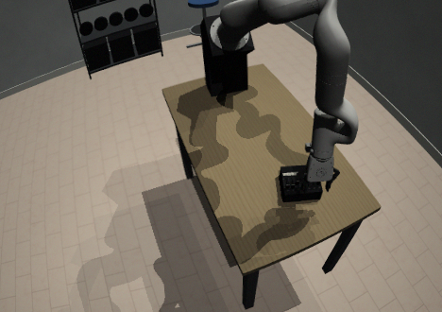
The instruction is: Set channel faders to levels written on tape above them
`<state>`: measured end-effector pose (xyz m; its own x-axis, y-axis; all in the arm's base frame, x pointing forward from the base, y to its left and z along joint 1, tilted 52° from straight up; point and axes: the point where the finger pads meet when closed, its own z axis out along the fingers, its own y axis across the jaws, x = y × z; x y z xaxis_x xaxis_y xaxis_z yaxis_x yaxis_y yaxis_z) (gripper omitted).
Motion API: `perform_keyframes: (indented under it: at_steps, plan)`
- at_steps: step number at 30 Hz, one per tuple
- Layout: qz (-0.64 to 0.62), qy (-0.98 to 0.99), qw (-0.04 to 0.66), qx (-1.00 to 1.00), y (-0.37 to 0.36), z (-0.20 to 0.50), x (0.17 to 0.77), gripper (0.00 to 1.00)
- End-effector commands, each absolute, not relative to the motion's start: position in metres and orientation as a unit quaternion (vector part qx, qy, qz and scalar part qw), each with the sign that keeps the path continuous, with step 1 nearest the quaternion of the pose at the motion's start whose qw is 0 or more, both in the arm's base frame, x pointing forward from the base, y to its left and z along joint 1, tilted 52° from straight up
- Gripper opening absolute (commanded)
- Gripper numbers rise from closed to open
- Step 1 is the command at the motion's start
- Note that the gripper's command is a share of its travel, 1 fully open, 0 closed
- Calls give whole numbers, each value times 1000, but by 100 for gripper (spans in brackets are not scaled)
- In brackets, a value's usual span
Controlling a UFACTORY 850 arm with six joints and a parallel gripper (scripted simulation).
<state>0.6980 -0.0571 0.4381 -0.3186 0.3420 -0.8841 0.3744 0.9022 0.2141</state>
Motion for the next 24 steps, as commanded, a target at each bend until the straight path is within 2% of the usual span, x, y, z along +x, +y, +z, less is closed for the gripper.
perform_keyframes:
  at_steps: [1, 13, 24]
  plan:
    - [-15, 811, 541, 221, -57, 439, 698, 100]
    - [-3, 808, 540, 238, -57, 438, 696, 100]
    - [103, 753, 514, 398, -54, 433, 679, 100]
